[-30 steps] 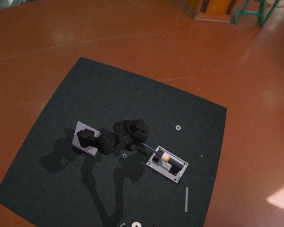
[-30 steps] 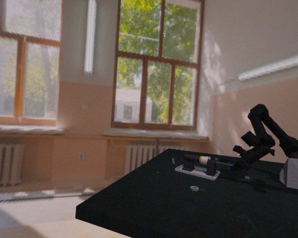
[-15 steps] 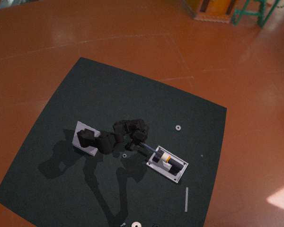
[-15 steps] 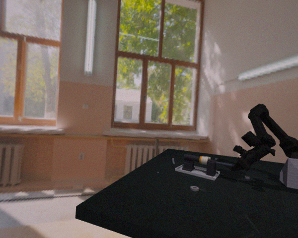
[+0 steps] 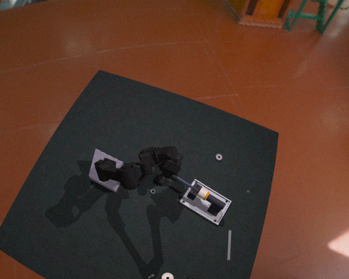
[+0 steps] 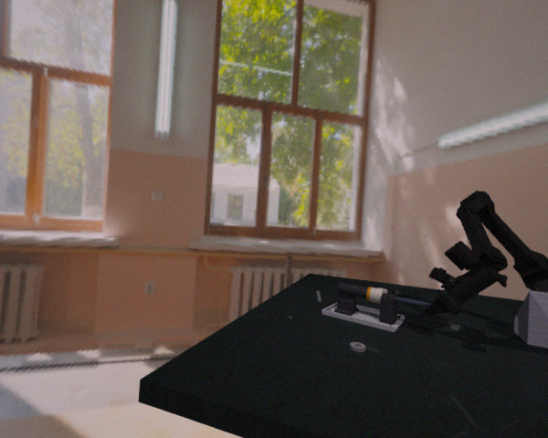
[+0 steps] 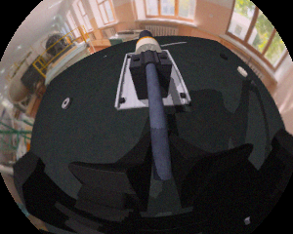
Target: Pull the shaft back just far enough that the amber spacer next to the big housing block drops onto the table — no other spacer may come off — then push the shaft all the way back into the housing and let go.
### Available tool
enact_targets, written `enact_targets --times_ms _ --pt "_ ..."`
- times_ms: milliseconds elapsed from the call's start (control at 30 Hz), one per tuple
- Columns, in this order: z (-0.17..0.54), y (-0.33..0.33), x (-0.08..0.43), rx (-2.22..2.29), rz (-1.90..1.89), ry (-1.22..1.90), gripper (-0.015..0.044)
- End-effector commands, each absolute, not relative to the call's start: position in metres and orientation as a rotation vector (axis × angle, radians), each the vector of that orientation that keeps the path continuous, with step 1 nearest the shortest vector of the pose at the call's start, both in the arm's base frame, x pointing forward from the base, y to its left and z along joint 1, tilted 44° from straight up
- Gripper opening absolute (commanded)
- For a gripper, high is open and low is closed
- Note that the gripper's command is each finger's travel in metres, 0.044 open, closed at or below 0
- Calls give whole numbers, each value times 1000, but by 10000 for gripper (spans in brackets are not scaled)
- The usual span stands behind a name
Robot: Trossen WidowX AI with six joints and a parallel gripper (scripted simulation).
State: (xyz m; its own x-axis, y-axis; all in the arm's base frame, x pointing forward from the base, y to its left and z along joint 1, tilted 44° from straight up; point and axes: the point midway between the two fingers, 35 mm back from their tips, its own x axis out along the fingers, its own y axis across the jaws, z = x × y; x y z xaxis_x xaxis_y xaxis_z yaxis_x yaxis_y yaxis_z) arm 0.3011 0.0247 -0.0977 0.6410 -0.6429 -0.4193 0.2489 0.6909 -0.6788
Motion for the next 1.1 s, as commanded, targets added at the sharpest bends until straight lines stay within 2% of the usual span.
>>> enact_targets --times_ms 0,1067 --pt "-98 25 300 -616 -549 700 0" --pt "-98 26 297 -616 -549 700 0"
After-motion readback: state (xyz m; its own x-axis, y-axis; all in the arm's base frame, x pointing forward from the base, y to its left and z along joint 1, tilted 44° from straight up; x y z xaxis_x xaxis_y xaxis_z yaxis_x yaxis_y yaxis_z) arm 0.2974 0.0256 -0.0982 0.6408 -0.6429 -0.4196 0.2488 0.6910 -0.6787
